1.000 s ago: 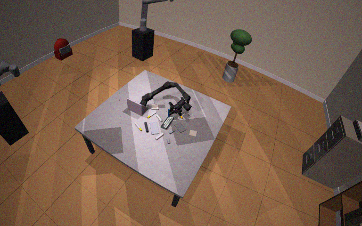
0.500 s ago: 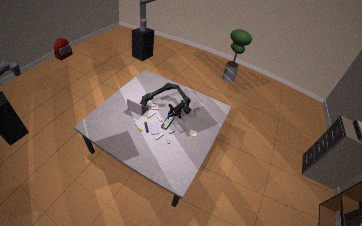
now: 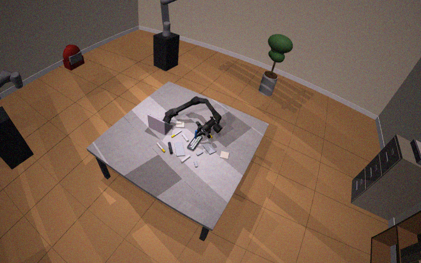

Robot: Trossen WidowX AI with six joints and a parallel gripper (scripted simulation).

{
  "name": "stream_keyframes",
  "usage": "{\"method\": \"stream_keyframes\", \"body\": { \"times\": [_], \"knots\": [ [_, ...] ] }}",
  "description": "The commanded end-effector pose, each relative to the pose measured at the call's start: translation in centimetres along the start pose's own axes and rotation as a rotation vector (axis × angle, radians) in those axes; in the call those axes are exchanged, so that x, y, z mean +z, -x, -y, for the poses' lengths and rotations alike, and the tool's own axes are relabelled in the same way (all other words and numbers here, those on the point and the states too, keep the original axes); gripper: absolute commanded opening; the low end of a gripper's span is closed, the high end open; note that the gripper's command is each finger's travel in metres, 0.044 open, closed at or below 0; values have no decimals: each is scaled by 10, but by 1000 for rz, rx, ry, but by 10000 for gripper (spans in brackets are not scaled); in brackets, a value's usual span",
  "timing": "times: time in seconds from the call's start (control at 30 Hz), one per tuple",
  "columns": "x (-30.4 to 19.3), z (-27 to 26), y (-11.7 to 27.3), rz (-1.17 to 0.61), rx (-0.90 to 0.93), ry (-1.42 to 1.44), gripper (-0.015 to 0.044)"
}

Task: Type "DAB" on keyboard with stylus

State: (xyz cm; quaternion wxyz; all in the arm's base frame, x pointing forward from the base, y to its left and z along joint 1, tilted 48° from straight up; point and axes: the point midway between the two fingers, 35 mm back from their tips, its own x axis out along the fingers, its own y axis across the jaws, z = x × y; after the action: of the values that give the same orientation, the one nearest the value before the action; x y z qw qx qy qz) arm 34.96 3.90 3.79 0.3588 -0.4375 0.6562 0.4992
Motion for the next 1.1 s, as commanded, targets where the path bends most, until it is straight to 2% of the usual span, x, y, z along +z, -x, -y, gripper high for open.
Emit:
{"method": "stream_keyframes", "body": {
  "times": [0.0, 0.03, 0.07, 1.07],
  "knots": [
    [1, 1, 0, 3, 0, -4, 53],
    [2, 2, 0, 3, 0, -4, 79],
    [2, 3, 0, 4, 0, -4, 81],
    [9, 2, -3, 4, 0, -4, 81]
  ]
}}
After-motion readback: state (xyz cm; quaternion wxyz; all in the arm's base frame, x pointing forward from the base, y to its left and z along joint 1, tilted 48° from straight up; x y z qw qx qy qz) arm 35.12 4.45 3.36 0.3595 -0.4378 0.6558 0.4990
